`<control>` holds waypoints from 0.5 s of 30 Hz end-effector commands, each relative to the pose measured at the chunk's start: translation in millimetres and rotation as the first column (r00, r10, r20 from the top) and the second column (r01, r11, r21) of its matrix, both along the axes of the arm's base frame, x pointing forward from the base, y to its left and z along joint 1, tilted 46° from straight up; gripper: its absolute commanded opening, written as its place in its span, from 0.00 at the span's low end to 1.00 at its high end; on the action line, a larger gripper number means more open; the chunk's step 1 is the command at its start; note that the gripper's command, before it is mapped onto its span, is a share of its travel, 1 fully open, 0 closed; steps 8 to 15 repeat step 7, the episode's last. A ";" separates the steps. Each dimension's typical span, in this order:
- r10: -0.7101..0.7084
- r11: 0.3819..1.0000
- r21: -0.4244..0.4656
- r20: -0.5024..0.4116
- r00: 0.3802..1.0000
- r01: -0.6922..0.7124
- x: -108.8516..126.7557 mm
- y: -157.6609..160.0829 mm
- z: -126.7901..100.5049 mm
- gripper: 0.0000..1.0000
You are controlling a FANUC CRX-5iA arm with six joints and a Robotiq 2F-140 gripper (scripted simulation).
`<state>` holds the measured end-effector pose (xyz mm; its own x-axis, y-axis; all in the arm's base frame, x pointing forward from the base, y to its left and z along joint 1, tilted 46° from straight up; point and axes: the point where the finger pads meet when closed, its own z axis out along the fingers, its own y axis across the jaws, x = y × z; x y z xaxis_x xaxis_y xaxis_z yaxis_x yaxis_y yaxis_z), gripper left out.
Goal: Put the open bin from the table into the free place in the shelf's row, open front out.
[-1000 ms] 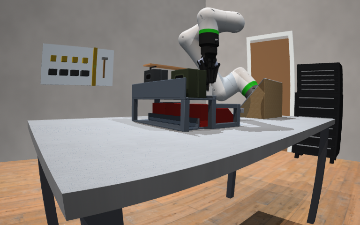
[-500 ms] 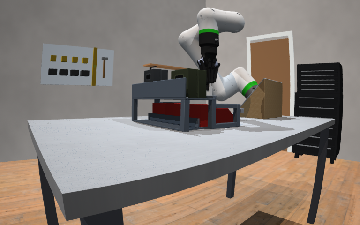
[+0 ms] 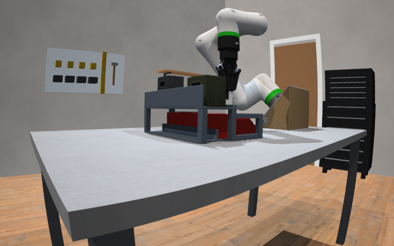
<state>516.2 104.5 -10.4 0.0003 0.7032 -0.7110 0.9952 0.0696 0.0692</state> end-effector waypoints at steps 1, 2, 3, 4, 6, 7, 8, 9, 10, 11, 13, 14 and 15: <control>0.000 1.000 0.000 0.000 1.000 0.000 0.1 0.3 0.1 0.00; 0.000 1.000 0.000 0.000 1.000 0.000 0.1 0.3 0.1 0.00; 0.000 1.000 0.000 0.000 1.000 0.000 0.1 0.3 0.1 0.00; 0.000 1.000 0.000 0.000 1.000 0.000 0.1 0.3 0.1 0.00; 0.000 1.000 0.000 0.000 1.000 0.000 0.1 0.3 0.1 0.00; 0.000 1.000 0.000 0.000 1.000 0.000 0.1 0.3 0.1 0.00; 0.000 1.000 0.000 0.000 1.000 0.000 0.1 0.3 0.1 0.00; 0.000 1.000 0.000 0.000 1.000 0.000 0.1 0.3 0.1 0.00; 0.000 1.000 0.000 0.000 1.000 0.000 0.1 0.3 0.1 0.00; 0.000 1.000 0.000 0.000 1.000 0.000 0.1 0.3 0.1 0.00; 0.000 1.000 0.000 0.000 1.000 0.000 0.1 0.3 0.1 0.00; 0.000 1.000 0.000 0.000 1.000 0.000 0.1 0.3 0.1 0.00; 0.000 1.000 0.000 0.000 1.000 0.000 0.1 0.3 0.1 0.00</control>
